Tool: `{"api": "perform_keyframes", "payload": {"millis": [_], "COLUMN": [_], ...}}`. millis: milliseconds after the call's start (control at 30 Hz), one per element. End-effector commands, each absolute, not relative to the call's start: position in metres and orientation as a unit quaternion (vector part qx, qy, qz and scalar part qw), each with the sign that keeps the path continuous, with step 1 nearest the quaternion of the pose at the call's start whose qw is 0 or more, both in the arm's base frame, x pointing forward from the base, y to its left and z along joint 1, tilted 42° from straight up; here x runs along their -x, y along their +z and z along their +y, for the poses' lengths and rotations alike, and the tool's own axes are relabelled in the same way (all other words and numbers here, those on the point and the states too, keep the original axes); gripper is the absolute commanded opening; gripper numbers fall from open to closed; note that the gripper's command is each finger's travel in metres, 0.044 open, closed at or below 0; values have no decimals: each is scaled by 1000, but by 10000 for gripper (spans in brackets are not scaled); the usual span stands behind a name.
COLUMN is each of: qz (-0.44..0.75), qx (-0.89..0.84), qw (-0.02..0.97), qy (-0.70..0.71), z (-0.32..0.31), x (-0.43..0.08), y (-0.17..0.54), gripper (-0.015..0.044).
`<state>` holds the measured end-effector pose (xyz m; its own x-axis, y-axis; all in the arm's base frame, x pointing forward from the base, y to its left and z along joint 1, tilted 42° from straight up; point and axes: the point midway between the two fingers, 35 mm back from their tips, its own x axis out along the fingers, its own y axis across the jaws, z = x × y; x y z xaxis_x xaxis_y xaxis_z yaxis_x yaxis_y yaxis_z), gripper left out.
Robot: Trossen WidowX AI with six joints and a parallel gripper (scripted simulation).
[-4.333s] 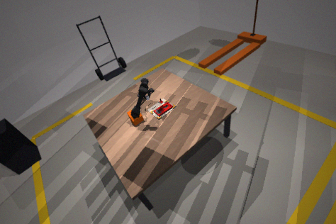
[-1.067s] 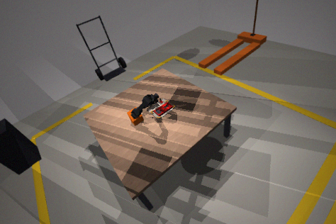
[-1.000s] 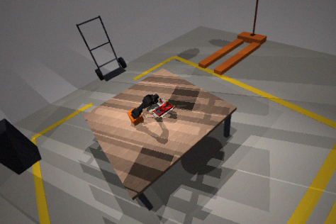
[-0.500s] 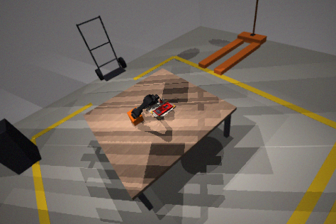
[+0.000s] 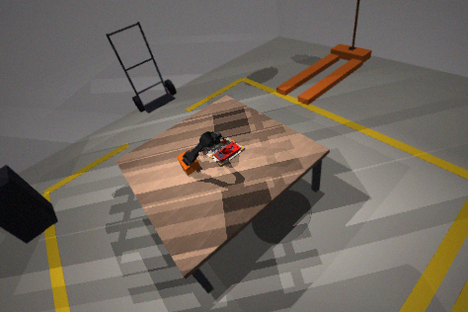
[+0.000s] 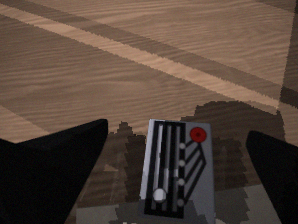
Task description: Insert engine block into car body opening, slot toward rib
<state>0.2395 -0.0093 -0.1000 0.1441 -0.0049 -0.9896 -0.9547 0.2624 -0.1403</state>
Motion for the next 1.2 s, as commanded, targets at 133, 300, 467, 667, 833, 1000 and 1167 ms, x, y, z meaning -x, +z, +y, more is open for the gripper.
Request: {"api": "perform_keyframes", "payload": {"millis": [133,300,467,667,833,1000,1167], "qz": [527,527,524,524,524,569,626], "qx": [463,463,464,464,464,460,466], "qw": [596,596,597,597,597,566,518], "qy": [391,391,392,392,392,380,351], "z": [-10,-10,-10,-10,-10,-6,1], "x": [-237,-234,-235,-235,-235,-234,-234], "y": [-77,-57,-59,-59,-59,-63,-65], "gripper": [440,440,440,440,440,440,440]}}
